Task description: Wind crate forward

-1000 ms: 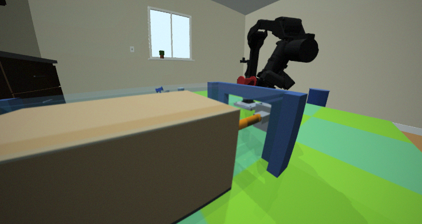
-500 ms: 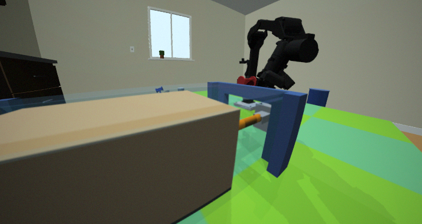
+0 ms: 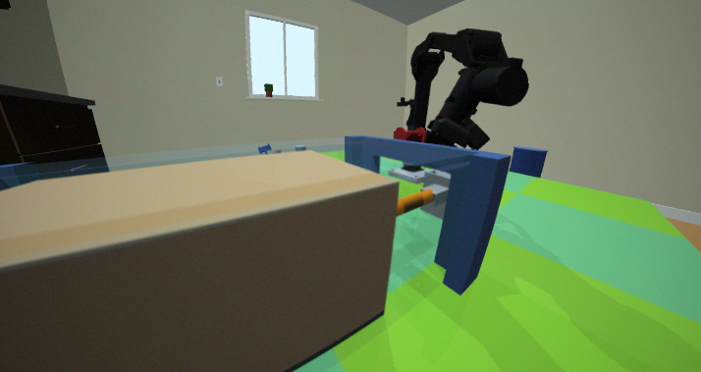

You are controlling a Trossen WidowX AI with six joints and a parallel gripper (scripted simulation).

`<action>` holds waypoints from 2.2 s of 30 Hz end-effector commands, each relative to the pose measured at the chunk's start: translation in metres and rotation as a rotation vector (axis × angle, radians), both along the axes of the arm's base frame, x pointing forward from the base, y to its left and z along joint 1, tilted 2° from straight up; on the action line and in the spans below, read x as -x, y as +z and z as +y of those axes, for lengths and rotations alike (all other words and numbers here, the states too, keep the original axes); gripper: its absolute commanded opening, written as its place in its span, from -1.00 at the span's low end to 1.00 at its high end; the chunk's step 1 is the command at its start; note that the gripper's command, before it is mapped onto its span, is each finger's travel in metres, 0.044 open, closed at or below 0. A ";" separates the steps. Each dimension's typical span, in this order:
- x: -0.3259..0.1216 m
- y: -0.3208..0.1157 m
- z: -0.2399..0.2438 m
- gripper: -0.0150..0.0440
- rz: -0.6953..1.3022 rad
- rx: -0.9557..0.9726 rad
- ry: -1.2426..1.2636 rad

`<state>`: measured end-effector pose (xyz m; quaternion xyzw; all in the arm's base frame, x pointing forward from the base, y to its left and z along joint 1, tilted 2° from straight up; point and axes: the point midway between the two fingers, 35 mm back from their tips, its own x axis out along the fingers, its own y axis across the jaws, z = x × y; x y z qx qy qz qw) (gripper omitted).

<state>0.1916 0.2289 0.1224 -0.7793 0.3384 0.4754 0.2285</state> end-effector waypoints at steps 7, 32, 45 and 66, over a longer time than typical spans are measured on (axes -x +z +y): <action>0.005 -0.004 -0.003 -0.49 0.003 -0.005 -0.113; 0.005 -0.016 -0.004 -0.49 0.002 -0.003 -0.116; 0.005 -0.013 -0.004 -0.31 -0.005 -0.005 -0.122; 0.005 0.003 -0.001 1.00 0.009 -0.042 -0.115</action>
